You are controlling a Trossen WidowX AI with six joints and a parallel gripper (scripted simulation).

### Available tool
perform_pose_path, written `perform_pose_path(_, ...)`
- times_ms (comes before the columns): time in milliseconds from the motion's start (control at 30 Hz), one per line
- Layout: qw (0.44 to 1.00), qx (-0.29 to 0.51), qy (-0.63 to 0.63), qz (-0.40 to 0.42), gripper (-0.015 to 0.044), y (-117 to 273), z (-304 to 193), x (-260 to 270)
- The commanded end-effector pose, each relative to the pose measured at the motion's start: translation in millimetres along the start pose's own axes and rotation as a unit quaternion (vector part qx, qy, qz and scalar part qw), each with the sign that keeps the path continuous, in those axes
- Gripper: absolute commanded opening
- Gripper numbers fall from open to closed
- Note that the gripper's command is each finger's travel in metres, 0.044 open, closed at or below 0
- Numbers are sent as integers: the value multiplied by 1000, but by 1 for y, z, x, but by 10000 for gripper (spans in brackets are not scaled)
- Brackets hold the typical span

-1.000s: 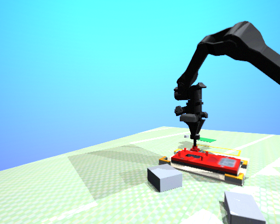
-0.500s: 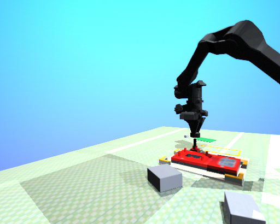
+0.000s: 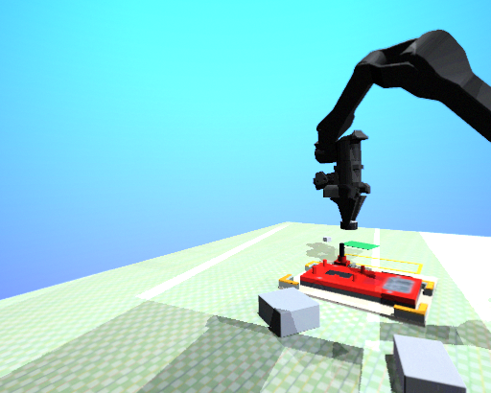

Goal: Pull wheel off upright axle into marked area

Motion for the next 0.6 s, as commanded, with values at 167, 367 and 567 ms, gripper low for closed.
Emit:
perform_pose_path(167,1000,0,-3,-3,0,5,-26,-54)
perform_pose_path(367,1000,0,-2,-1,0,7,-41,-77)
perform_pose_path(567,1000,0,-2,-1,0,-1,-41,-77)
Point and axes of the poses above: the point midway between the two fingers, 35 mm back from their tips, its own y axis back along the fingers, its own x axis across the jaws, z = x × y, the point moved 5 cm from there along y, back along the fingers, and after that the axes turned 8 degrees about -y, right-handed, at the moved point
